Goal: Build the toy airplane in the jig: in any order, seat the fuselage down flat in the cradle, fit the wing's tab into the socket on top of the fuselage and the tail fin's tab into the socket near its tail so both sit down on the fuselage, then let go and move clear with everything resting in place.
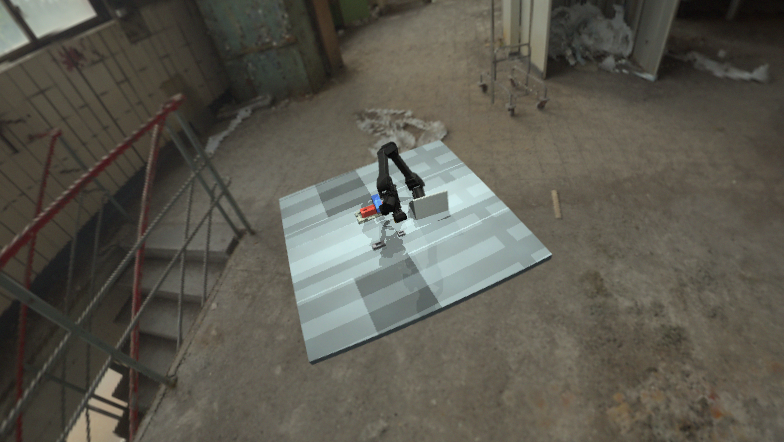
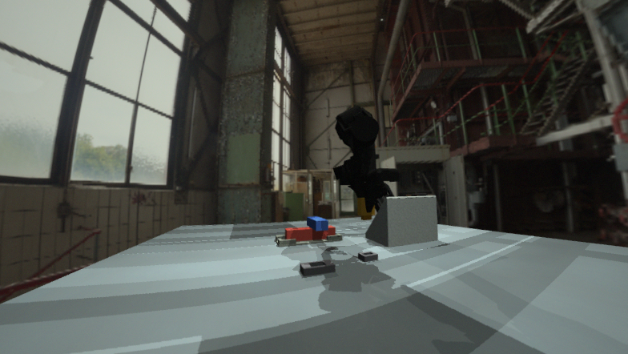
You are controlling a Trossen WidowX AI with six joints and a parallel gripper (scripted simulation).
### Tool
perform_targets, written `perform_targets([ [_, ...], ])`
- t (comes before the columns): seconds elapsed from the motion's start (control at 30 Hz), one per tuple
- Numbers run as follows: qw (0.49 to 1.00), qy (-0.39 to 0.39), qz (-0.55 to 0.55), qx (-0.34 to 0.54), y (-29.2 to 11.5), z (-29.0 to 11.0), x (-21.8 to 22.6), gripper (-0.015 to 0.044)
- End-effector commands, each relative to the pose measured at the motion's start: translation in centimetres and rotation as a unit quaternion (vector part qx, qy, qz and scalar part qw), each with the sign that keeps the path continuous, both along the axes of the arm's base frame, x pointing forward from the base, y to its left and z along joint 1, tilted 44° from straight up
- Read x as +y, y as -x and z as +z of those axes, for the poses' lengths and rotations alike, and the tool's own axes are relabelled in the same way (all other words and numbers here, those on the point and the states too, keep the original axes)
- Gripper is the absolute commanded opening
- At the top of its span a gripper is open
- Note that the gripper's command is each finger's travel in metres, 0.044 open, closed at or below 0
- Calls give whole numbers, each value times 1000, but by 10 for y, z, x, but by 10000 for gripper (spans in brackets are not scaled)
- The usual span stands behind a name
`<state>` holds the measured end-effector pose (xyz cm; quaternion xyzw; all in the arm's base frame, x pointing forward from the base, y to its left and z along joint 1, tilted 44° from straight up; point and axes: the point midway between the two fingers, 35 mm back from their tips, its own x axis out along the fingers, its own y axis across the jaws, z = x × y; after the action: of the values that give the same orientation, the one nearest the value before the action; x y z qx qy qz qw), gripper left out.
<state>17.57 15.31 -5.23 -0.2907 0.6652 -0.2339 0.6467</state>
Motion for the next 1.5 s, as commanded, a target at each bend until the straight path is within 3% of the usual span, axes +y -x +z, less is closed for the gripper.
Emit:
perform_targets([
  [0.0,1000,-6,-1,-3,1,11,10,0],
  [0.43,1000,-9,-1,-1,0,27,19,0],
  [1.47,999,-42,-2,4,-62,57,-17,0],
])
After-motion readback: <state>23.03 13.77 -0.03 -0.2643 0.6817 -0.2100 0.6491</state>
